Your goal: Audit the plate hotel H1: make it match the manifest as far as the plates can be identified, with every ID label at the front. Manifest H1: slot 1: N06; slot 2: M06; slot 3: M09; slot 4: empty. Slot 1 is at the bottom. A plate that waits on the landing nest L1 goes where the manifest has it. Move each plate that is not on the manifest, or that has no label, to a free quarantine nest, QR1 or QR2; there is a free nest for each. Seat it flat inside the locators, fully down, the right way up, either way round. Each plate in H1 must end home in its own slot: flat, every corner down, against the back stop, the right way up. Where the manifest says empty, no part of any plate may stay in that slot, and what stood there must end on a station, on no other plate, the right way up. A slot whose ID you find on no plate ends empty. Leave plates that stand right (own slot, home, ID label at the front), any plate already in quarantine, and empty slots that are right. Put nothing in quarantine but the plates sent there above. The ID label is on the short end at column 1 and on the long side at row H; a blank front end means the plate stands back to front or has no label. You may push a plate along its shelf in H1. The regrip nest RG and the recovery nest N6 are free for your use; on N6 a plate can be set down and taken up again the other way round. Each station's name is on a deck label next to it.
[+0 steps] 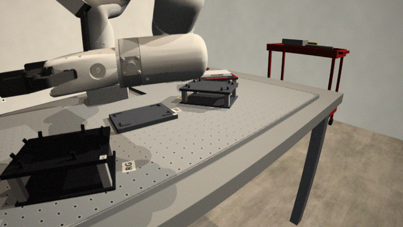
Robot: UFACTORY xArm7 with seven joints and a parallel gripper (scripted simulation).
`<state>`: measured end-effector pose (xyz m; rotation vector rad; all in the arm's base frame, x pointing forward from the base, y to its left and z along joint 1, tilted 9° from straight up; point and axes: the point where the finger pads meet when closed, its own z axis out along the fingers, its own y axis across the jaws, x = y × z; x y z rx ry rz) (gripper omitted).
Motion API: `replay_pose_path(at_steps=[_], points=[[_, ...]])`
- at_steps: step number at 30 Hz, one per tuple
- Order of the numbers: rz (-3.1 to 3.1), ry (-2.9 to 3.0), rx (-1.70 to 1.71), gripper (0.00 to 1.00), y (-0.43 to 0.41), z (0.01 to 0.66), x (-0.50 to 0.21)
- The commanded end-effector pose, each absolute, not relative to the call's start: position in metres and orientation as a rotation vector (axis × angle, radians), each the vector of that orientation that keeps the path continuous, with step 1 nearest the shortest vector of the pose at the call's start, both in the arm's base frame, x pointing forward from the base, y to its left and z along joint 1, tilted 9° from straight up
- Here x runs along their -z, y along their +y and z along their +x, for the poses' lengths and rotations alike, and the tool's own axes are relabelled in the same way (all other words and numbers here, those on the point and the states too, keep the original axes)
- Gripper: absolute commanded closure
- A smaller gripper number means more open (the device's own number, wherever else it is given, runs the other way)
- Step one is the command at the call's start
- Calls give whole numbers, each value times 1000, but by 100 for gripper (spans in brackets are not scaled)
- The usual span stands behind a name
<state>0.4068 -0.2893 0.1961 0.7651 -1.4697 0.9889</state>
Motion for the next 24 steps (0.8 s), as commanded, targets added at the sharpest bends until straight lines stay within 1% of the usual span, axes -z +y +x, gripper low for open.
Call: replay_pose_path(at_steps=[1, 24], points=[[763, -1472, -991, 0, -289, 406, -204], [763, -1472, -991, 0, -285, 399, -259]])
